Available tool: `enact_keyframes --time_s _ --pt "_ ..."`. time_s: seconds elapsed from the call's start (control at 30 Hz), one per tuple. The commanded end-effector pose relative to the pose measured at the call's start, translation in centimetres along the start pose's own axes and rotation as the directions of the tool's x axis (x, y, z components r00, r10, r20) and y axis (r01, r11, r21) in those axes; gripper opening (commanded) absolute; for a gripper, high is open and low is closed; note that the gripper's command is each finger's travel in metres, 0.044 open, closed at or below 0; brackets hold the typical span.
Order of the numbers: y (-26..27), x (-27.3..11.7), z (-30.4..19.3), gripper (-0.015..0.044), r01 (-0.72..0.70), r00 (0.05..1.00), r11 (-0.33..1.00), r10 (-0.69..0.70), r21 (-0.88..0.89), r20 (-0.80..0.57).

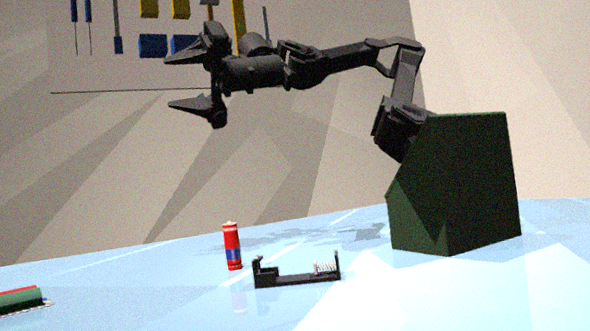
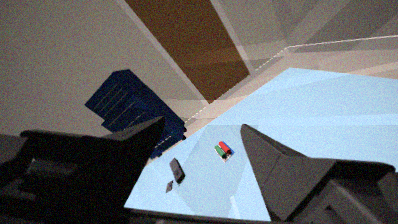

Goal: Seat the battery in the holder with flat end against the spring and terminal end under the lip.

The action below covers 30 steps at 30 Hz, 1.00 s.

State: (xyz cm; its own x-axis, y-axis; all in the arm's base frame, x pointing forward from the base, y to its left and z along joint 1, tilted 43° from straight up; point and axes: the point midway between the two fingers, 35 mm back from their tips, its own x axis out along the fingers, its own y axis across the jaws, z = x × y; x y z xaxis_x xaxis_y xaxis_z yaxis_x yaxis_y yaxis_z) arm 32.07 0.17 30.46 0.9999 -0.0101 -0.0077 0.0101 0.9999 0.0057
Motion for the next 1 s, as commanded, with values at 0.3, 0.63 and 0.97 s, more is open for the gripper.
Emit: enact_keyframes --time_s 0.3,0.63,0.97 --pt "-1.2 4.4 -9.8 0.0137 0.502 0.778 0.787 -0.229 0.359 -0.585" --pt "-2.5 3.2 -16.9 0.0 0.967 0.217 0.238 -0.581 0.091 -0.784" --pt "-2.8 2.9 -17.5 0.0 0.993 0.099 0.111 -0.673 0.032 -0.733"
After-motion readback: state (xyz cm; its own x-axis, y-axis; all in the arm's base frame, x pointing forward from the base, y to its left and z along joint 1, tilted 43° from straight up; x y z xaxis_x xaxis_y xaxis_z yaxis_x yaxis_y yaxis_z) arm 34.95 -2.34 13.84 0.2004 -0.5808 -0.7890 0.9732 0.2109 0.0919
